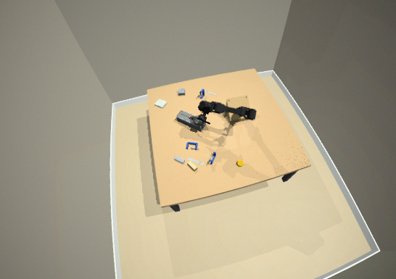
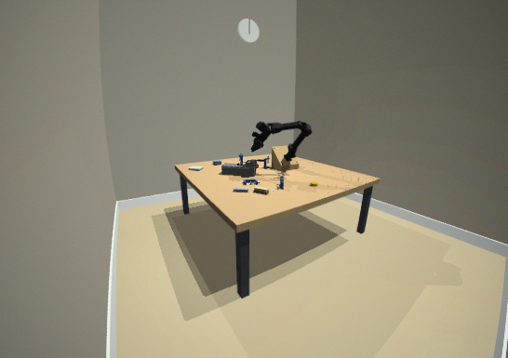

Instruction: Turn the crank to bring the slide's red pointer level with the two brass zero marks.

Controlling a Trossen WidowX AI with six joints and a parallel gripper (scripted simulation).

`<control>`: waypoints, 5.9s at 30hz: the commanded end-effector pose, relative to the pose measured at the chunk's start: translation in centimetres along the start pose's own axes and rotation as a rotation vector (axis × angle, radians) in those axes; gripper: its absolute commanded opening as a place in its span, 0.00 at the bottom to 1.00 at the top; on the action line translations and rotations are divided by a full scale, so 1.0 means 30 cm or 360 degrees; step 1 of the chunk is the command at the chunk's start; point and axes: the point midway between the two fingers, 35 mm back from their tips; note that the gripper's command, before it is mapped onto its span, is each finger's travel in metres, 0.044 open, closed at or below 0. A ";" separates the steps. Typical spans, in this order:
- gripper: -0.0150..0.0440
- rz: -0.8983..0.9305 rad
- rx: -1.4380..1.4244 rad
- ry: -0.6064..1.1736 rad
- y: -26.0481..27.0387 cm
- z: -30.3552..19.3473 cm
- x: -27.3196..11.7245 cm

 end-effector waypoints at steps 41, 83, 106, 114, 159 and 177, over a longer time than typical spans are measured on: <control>1.00 -0.0292 0.0338 -0.0093 0.088 -0.268 0.029; 0.33 -0.0288 0.0340 -0.0094 0.103 -0.360 0.131; 0.25 -0.0289 0.0340 -0.0093 0.075 -0.368 0.120; 0.25 -0.0289 0.0340 -0.0093 0.068 -0.372 0.120; 0.25 -0.0289 0.0340 -0.0093 0.053 -0.383 0.123; 0.25 -0.0289 0.0340 -0.0093 0.050 -0.385 0.124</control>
Point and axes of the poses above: the point midway between the two fingers, 35 mm back from their tips, its own x axis out along the fingers, its own y axis across the jaws, z = x × y, and after that the axes turned 8 degrees about -x, right-handed
